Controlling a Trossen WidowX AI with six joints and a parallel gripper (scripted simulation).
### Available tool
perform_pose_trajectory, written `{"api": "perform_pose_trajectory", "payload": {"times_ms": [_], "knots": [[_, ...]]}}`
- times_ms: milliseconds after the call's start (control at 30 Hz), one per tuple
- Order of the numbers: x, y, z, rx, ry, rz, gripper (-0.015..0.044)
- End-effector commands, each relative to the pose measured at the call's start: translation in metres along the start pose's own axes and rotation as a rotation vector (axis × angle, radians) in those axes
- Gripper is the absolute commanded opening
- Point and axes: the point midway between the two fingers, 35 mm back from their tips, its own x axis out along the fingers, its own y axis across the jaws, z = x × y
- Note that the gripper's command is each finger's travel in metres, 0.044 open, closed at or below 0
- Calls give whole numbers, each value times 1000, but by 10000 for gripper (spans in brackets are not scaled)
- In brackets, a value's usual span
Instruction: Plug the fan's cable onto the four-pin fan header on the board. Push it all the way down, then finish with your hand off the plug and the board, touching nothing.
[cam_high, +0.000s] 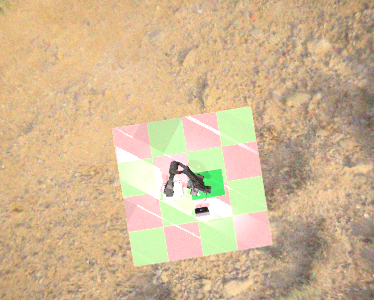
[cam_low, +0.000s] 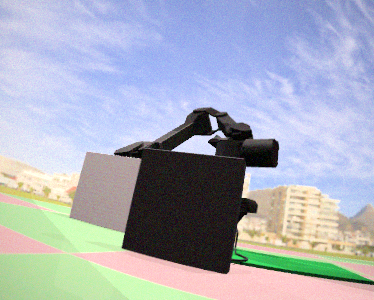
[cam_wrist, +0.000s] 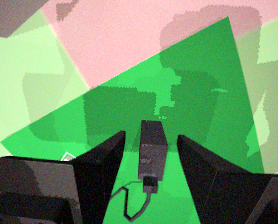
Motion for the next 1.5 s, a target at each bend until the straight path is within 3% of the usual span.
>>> {"api": "perform_pose_trajectory", "payload": {"times_ms": [0, 133, 233, 467, 667, 1233, 1467], "knots": [[0, 0, 0, -1, 0, 0, 125], [0, 0, 0, -1, 0, 0, 20], [0, 0, 0, -1, 0, 0, 0], [-50, 0, -1, 7, -4, -3, 0], [-50, 3, -3, 29, -3, -2, 0], [-49, 85, -54, 588, 1, 1, 0], [-48, 89, -55, 609, 0, 1, 0]]}}
